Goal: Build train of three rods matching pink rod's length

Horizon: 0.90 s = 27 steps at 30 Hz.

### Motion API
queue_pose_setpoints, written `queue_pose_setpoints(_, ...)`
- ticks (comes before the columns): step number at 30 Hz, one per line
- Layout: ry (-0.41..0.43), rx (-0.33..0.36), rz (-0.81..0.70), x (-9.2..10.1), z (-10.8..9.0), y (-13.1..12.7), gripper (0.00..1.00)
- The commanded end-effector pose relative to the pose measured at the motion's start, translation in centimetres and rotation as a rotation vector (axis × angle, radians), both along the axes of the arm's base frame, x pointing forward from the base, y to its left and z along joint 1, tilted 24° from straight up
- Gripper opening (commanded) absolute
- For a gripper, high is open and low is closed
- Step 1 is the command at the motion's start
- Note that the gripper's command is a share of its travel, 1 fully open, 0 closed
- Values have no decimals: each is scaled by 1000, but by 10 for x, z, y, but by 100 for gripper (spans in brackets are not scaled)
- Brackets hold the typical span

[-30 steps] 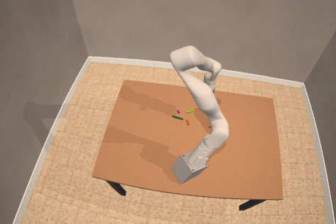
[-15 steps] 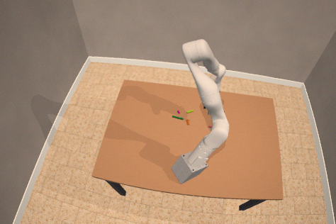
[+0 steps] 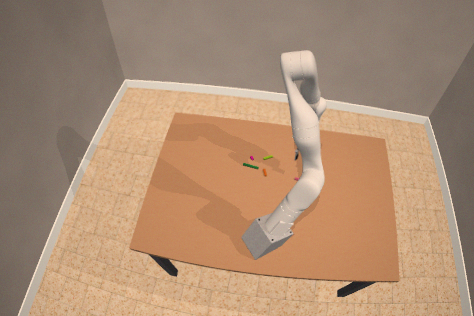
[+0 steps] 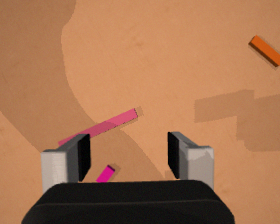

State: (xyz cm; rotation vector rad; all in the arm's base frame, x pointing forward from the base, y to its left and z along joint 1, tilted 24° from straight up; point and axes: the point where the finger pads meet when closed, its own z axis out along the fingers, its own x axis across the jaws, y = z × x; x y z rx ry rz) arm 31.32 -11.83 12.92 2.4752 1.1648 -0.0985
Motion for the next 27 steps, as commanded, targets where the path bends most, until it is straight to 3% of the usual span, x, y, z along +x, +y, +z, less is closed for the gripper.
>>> queue_pose_setpoints(1, 12, 14, 40, -1, -1, -13, 100)
queue_pose_setpoints(12, 83, -24, 349, 7, -2, -42, 100)
queue_pose_setpoints(27, 107, -53, 499, 14, 0, -55, 100)
